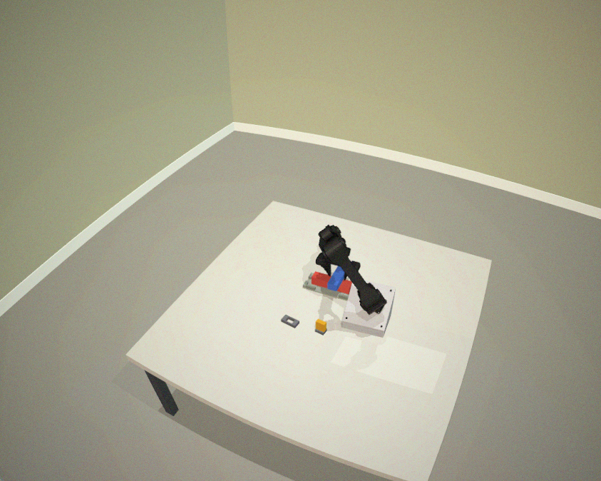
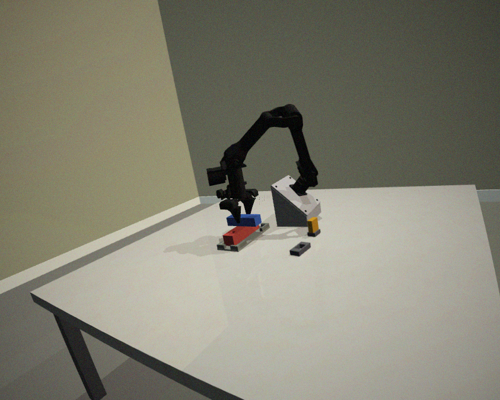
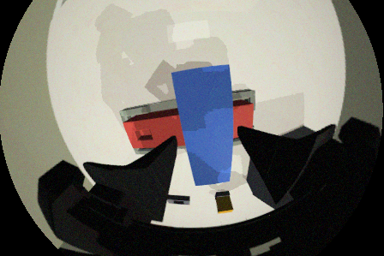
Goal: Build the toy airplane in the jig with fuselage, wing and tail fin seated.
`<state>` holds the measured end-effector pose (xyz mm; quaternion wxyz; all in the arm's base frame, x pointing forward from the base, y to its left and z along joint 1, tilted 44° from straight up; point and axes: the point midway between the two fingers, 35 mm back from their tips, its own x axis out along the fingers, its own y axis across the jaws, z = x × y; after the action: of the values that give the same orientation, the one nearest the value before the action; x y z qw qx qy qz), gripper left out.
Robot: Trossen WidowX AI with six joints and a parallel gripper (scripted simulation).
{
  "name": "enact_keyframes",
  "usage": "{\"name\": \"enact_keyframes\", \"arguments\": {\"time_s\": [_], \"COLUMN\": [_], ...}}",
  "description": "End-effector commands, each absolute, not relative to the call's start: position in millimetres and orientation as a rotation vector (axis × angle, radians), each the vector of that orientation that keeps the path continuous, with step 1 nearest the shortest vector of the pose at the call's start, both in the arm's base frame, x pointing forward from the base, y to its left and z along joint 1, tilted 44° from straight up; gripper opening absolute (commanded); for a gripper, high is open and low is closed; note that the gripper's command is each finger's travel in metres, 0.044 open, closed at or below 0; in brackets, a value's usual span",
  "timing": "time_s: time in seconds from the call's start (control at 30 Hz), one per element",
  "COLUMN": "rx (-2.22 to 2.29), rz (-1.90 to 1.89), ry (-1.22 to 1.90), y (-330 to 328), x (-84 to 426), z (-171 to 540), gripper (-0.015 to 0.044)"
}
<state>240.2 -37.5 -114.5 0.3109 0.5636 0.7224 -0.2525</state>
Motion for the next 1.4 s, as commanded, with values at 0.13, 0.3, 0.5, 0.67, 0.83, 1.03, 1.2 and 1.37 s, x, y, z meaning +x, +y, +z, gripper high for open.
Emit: {"name": "enact_keyframes", "arguments": {"time_s": [0.13,0.3,0.5,0.67,0.83,1.03,1.2,1.37], "rx": [1.488,1.486,1.492,1.492,1.269,0.859,0.550,0.538], "rz": [-0.667,-0.666,-0.676,-0.676,-0.318,0.247,0.615,0.628], "ry": [1.907,1.904,1.908,1.908,1.909,1.809,1.667,1.660], "y": [-37.7,-45.9,-95.5,-96.7,-96.4,-96.0,-95.7,-95.7], "x": [240.2,243.8,255.0,258.3,258.6,259.3,259.7,259.7], "z": [-114.2,-107.0,-51.5,-53.2,-53.2,-53.3,-53.4,-53.4], "gripper": [0.0440,0.0440,0.0440,0.0440,0.0440,0.0440,0.0440,0.0440]}}
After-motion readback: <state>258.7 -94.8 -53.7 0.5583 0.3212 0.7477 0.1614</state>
